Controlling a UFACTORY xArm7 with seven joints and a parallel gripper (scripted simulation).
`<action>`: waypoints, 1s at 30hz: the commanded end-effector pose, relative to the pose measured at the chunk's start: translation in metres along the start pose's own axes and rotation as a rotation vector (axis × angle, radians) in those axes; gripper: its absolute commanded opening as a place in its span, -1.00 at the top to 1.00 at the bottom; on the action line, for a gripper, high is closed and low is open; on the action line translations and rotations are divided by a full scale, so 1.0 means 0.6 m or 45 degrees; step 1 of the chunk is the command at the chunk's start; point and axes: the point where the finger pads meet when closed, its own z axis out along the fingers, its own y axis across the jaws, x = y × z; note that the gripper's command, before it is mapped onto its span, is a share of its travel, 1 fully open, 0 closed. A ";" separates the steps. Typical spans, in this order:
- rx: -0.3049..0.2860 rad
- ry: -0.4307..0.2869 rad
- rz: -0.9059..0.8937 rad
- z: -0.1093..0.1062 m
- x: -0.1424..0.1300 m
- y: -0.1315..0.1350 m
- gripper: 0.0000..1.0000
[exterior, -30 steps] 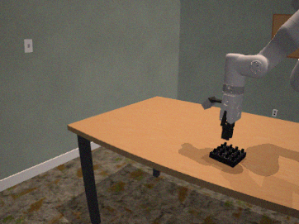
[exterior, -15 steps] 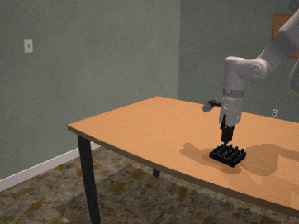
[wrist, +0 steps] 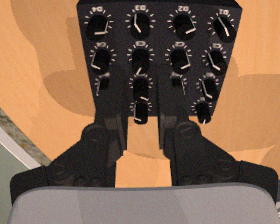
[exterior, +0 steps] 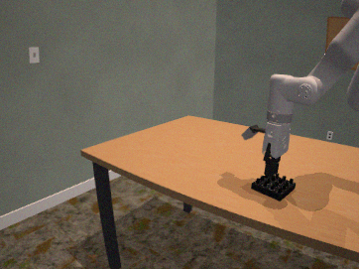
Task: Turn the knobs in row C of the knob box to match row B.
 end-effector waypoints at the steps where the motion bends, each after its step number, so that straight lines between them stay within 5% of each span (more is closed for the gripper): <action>1: 0.003 0.003 0.000 0.003 0.002 -0.002 0.61; 30: 0.003 0.002 0.000 0.018 0.001 -0.002 0.61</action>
